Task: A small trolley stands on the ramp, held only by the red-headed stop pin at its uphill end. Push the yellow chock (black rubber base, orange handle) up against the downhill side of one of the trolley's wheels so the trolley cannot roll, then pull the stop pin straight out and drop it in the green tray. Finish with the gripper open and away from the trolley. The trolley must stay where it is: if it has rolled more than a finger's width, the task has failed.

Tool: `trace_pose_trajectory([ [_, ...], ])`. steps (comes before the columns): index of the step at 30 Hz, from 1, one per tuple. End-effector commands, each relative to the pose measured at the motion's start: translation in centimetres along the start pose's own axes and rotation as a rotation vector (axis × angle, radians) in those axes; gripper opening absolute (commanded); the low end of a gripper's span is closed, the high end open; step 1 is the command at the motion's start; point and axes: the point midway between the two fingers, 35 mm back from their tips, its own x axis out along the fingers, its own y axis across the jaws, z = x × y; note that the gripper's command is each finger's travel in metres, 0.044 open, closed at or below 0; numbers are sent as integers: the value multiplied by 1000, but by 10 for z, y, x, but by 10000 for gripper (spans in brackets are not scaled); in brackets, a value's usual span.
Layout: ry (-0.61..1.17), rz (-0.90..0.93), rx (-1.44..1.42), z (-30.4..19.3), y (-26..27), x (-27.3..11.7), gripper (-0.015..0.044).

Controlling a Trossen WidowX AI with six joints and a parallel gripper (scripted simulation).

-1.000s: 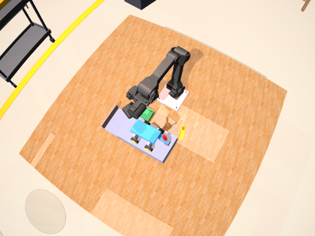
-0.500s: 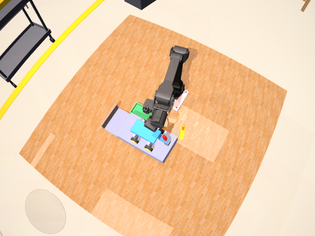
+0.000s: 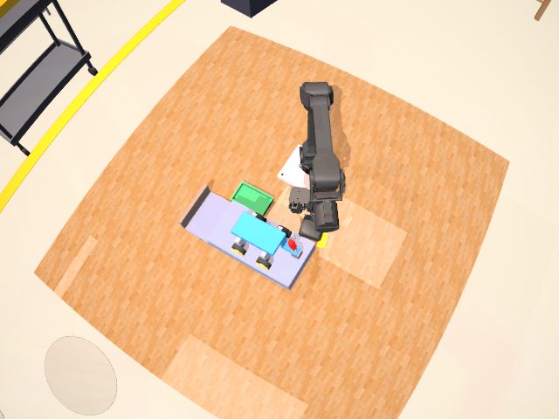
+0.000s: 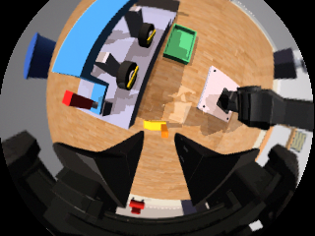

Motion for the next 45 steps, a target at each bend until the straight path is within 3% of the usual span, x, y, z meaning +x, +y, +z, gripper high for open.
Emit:
trace_pose_trajectory([
  [1, 36, -26, -36, -22, -11, 3, 190],
  [8, 50, -35, -54, -31, -16, 8, 190],
  [19, 50, -35, -54, -33, -18, 46, 190],
  [45, 50, -35, -54, -35, -19, 79, 190],
])
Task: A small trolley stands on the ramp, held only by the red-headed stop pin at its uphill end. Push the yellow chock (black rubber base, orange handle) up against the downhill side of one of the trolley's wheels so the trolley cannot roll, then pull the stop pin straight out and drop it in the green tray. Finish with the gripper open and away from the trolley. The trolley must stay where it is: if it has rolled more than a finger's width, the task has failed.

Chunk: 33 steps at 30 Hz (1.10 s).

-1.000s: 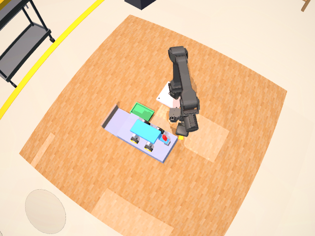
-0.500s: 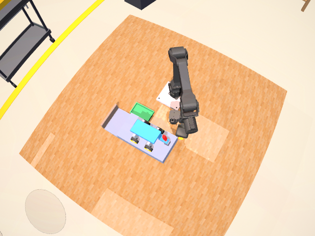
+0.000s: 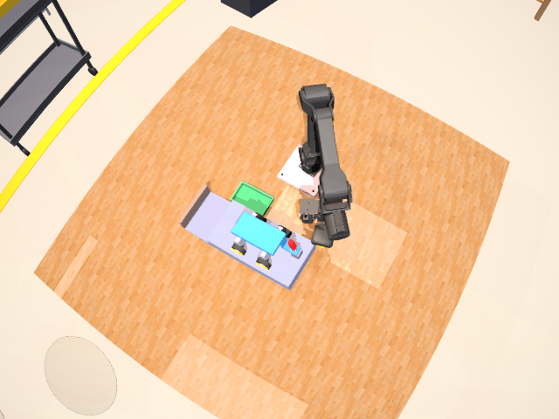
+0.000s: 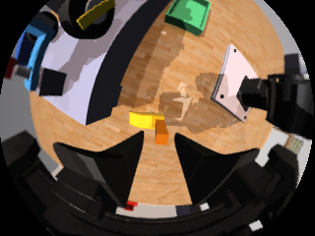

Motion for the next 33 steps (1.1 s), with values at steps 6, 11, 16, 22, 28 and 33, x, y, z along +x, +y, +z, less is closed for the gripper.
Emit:
trace_pose_trajectory([
  [6, 0, -11, 5, 0, -2, 5, 190],
  [11, 0, -11, 5, 0, -2, 12, 190],
  [16, 0, -11, 5, 0, -2, 19, 190],
  [22, 0, -11, 5, 0, -2, 29, 190],
  [28, -1, -1, 1, 0, 0, 27, 164],
  [33, -1, -1, 1, 0, 0, 27, 72],
])
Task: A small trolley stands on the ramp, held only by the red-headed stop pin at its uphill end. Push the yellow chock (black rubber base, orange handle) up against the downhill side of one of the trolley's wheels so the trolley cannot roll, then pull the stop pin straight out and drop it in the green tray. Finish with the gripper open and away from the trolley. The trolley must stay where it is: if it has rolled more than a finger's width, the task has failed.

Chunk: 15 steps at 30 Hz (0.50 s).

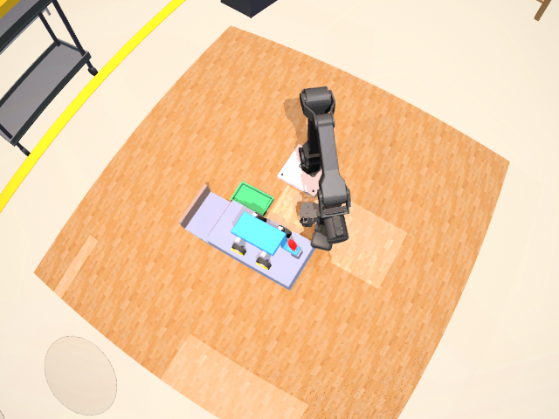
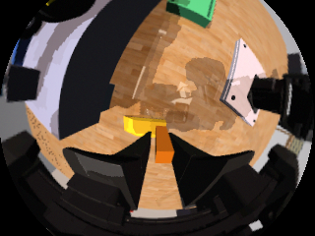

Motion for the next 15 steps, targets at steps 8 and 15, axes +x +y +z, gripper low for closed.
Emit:
trace_pose_trajectory([
  [8, 1, 0, 1, 0, 0, -4, 0],
  [15, 1, -8, 4, 2, -3, -30, 0],
])
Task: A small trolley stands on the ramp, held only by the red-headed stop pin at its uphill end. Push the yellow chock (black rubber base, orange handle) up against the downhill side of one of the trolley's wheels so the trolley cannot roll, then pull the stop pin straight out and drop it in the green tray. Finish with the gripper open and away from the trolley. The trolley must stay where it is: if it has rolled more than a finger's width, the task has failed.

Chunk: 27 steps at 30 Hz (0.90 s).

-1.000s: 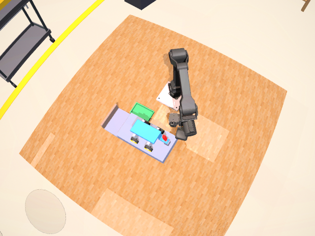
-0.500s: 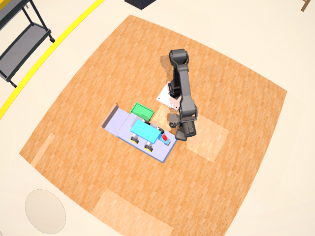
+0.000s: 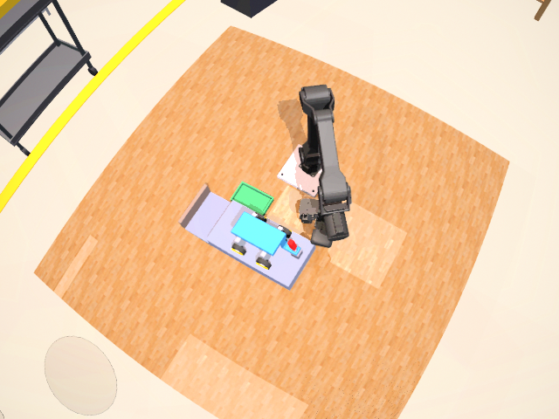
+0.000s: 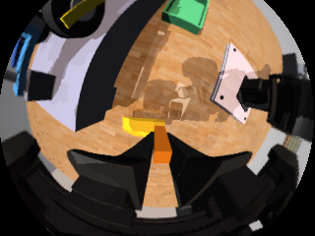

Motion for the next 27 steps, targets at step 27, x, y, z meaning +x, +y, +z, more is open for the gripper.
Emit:
trace_pose_trajectory([
  [27, 9, 11, 2, 1, -1, -101, 0],
])
